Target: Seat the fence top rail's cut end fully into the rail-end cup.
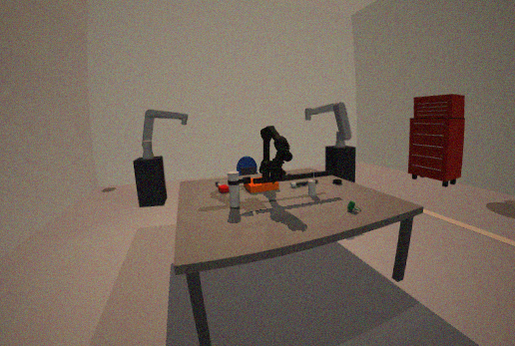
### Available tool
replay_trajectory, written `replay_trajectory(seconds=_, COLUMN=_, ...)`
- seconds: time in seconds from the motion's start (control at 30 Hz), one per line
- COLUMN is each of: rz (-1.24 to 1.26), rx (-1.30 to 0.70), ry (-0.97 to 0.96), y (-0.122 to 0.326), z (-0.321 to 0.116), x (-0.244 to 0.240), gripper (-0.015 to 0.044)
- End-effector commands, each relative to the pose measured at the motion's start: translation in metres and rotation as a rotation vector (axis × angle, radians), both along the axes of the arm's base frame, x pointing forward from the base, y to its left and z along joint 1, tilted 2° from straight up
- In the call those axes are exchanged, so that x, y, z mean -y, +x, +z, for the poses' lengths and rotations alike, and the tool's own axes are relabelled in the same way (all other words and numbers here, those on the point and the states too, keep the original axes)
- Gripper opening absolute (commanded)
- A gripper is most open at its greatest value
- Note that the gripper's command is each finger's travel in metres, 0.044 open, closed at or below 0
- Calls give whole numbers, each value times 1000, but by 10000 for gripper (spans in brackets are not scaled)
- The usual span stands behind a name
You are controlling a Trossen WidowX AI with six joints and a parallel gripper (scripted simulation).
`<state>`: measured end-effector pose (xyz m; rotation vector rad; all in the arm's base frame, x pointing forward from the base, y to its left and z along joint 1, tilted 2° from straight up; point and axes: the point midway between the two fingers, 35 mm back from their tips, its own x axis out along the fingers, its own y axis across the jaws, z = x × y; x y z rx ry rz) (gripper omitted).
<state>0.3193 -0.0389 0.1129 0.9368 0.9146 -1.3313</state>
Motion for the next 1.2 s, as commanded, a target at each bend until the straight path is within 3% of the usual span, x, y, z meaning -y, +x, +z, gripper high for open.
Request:
replay_trajectory(seconds=0.0, rz=0, rx=17, ry=-17, y=1, z=8, x=2, gripper=0)
replay_trajectory(seconds=1.17, rz=0, rx=1, ry=-2, y=2, z=8, x=2, gripper=0)
